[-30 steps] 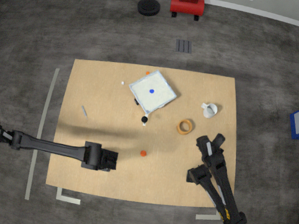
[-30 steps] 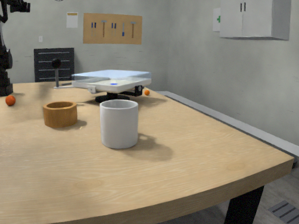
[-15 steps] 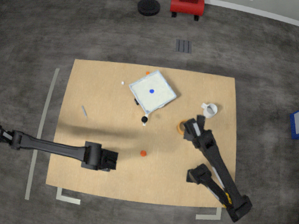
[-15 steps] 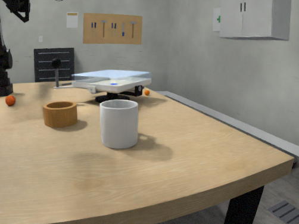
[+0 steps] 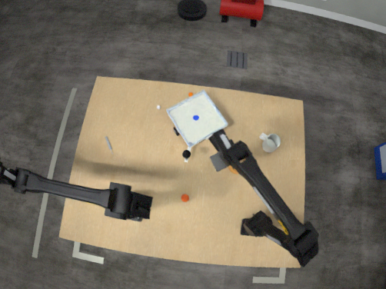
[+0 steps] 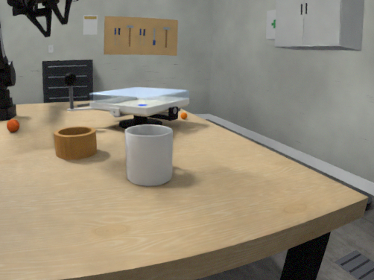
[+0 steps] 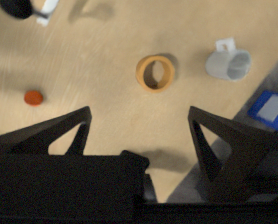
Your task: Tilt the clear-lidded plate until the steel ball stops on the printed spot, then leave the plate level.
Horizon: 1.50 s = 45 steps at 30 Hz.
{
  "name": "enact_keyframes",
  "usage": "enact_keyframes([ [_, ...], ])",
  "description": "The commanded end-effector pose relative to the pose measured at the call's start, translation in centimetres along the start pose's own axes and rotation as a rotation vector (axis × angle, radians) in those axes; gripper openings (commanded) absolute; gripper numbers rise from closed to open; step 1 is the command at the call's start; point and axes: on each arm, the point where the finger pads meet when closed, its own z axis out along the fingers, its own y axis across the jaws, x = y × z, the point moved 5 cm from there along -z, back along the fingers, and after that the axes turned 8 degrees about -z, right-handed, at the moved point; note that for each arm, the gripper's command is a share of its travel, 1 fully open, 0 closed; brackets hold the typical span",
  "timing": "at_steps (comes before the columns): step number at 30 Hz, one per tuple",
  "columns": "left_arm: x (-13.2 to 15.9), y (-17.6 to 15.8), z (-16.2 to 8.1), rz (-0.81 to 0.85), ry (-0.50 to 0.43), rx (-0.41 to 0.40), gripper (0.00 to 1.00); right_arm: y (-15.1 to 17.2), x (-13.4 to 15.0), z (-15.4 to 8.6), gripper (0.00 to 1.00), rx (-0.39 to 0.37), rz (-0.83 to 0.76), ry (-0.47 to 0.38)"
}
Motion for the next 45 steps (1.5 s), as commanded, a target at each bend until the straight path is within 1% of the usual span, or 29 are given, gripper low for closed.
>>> enact_keyframes([
  [1,-1.9,0.5,-0.8,-0.01,-0.054,-0.011,1.0,0.6,-2.8,-1.6,1.0,-0.031,-0.174,-0.027],
  [2,-1.9,0.5,-0.8,-0.01,-0.054,-0.011,1.0,1.8,-5.0,-1.0,1.0,-0.06,-0.263,-0.039],
  [3,-1.9,0.5,-0.8,-0.01,-0.054,-0.011,1.0,1.8,-5.0,-1.0,1.0,-0.06,-0.264,-0.037],
  [4,-1.9,0.5,-0.8,-0.01,-0.054,-0.011,1.0,3.1,-6.7,-0.4,1.0,-0.089,-0.353,-0.034],
  [5,-1.9,0.5,-0.8,-0.01,-0.054,-0.011,1.0,3.1,-6.6,-0.4,1.0,-0.089,-0.354,-0.028],
  [6,-1.9,0.5,-0.8,-0.01,-0.054,-0.011,1.0,4.4,-8.1,0.4,1.0,-0.117,-0.438,-0.025],
  [7,-1.9,0.5,-0.8,-0.01,-0.054,-0.011,1.0,4.3,-7.8,0.4,1.0,-0.12,-0.442,-0.007],
  [8,-1.9,0.5,-0.8,-0.01,-0.054,-0.011,1.0,5.6,-9.3,1.1,1.0,-0.145,-0.518,-0.013],
  [9,-1.9,0.5,-0.8,-0.01,-0.054,-0.011,1.0,5.6,-9.2,1.1,1.0,-0.146,-0.519,-0.008],
  [10,-1.9,0.5,-0.8,-0.01,-0.054,-0.011,1.0,6.8,-10.6,1.8,1.0,-0.17,-0.589,-0.013],
  [11,-1.9,0.5,-0.8,-0.01,-0.054,-0.011,1.0,6.7,-10.4,1.8,1.0,-0.172,-0.591,-0.002],
  [12,-1.9,0.5,-0.8,-0.01,-0.054,-0.011,1.0,7.9,-11.5,2.5,1.0,-0.194,-0.654,-0.007],
  [13,-1.9,0.5,-0.8,-0.01,-0.054,-0.011,1.0,7.8,-11.4,2.5,1.0,-0.195,-0.655,-0.003],
  [14,-1.9,0.5,-0.8,-0.01,-0.054,-0.011,1.0,8.9,-12.5,3.1,1.0,-0.214,-0.71,-0.01],
  [16,-1.9,0.5,-0.8,-0.01,-0.054,-0.011,1.0,8.9,-12.5,3.1,1.0,-0.214,-0.71,-0.01],
  [17,-1.9,0.5,-0.8,-0.01,-0.054,-0.011,1.0,9.7,-12.8,3.7,1.0,-0.236,-0.761,0.009],
  [19,-1.9,0.5,-0.8,-0.01,-0.054,-0.011,1.0,11.1,-14.0,4.6,1.0,-0.262,-0.832,0.004],
  [22,-1.9,0.5,-0.8,-0.01,-0.054,-0.011,1.0,12.1,-14.9,5.3,1.0,-0.28,-0.884,-0.007],
  [25,-1.9,0.5,-0.8,-0.01,-0.054,-0.011,1.0,11.4,-15.0,5.8,1.0,-0.285,-0.874,0.005],
  [26,-1.9,0.5,-0.8,-0.01,-0.054,-0.011,1.0,11.0,-13.6,5.8,1.0,-0.285,-0.873,0.015],
  [27,-1.9,0.5,-0.8,-0.01,-0.054,-0.011,1.0,10.9,-13.5,5.5,1.0,-0.283,-0.872,0.011],
  [28,-1.9,0.5,-0.8,-0.01,-0.054,-0.011,1.0,11.0,-14.1,4.7,1.0,-0.277,-0.874,-0.011],
  [29,-1.9,0.5,-0.8,-0.01,-0.054,-0.011,1.0,11.1,-14.1,4.6,1.0,-0.277,-0.877,-0.015],
  [30,-1.9,0.5,-0.8,-0.01,-0.054,-0.011,1.0,11.3,-14.2,4.8,1.0,-0.278,-0.878,-0.01],
  [31,-1.9,0.5,-0.8,-0.01,-0.054,-0.011,1.0,11.5,-14.3,5.8,1.0,-0.284,-0.881,0.011],
  [33,-1.9,0.5,-0.8,-0.01,-0.054,-0.011,1.0,11.5,-14.3,5.8,1.0,-0.284,-0.881,0.011],
  [34,-1.9,0.5,-0.8,-0.01,-0.054,-0.011,1.0,11.7,-14.2,6.5,1.0,-0.289,-0.883,0.028],
  [35,-1.9,0.5,-0.8,-0.01,-0.054,-0.011,1.0,11.7,-14.2,6.5,0.57,-0.289,-0.883,0.028],
  [45,-1.9,0.5,-0.8,-0.01,-0.054,-0.011,1.0,11.6,-14.2,6.2,0.57,-0.287,-0.882,0.021],
])
